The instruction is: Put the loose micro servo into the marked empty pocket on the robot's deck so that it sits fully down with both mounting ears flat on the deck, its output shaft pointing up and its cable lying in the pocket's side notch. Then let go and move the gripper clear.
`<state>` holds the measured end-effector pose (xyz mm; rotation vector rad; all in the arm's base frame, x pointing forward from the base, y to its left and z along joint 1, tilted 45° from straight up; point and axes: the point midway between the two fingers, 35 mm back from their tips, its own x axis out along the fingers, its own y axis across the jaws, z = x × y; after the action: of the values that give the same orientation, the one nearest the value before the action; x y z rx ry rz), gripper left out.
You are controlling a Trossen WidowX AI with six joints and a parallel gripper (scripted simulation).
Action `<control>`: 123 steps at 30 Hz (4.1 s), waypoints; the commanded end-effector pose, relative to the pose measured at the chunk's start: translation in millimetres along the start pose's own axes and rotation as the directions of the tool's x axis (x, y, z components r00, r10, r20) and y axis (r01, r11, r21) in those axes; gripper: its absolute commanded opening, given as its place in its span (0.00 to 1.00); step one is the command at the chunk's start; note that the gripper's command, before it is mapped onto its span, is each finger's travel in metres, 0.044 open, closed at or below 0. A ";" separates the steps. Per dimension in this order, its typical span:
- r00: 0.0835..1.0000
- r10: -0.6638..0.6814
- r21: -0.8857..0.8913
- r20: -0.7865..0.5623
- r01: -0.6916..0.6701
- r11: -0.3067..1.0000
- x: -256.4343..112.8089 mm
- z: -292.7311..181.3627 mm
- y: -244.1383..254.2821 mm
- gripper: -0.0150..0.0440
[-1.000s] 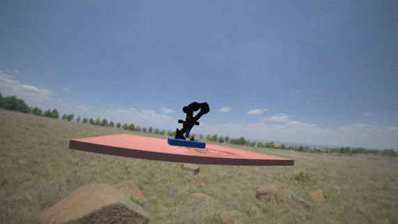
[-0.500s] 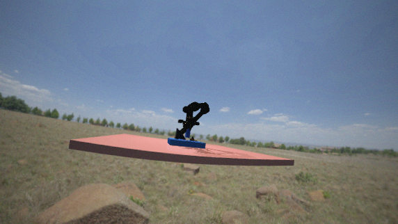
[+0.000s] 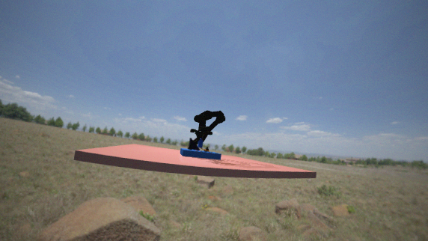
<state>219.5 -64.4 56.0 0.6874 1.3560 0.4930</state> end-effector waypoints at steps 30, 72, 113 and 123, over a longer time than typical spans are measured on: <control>1.000 -0.003 0.003 -0.001 0.003 1.000 19.6 -47.0 -1.1 0.25; 1.000 -0.003 0.003 -0.001 0.003 1.000 38.1 -46.1 0.2 0.25; 1.000 -0.001 0.003 0.000 0.001 1.000 70.8 -46.1 0.6 0.25; 1.000 -0.001 0.003 0.000 0.001 1.000 68.8 -47.6 -0.5 0.57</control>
<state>183.9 -10.1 3.4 0.6877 1.3621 0.4880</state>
